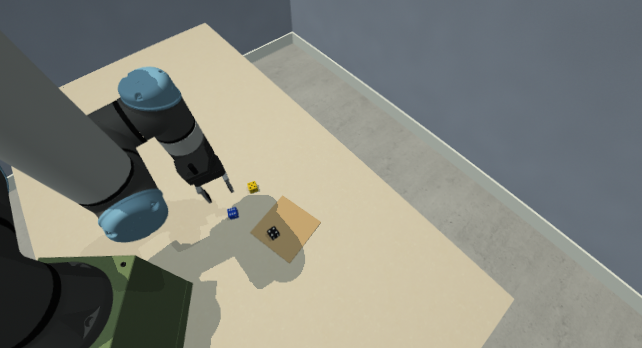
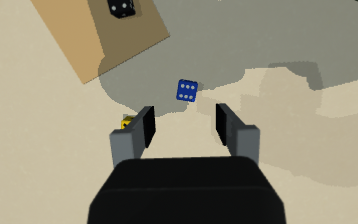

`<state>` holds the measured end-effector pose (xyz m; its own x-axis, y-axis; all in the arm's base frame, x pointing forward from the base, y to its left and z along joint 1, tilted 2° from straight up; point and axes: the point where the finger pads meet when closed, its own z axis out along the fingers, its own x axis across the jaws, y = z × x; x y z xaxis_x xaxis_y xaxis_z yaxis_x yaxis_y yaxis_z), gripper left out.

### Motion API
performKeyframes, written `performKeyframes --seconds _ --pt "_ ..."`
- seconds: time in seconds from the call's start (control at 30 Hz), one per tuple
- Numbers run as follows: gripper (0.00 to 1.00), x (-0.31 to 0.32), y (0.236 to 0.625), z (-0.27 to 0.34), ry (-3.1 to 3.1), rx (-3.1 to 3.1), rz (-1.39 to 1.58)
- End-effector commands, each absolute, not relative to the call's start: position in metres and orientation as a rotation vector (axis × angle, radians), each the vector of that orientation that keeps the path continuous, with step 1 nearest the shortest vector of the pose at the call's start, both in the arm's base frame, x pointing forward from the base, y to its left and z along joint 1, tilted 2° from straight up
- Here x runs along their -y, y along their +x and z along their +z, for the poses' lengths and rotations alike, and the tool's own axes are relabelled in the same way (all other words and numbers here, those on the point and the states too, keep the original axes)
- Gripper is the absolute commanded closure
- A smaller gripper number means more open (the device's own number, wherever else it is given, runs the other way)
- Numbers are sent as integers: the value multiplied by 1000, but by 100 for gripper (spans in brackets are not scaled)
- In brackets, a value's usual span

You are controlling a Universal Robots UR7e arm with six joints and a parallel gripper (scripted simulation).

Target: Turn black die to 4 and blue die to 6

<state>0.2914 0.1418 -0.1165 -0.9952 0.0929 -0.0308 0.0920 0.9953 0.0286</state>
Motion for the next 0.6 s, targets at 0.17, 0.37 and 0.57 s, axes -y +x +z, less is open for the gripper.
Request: performKeyframes --seconds 0.17,0.37,0.57 --pt "0 -142 292 -116 144 -3105 42" --pt "0 -142 292 -116 156 -3104 43" --pt "0 -141 291 -117 182 -3103 43"
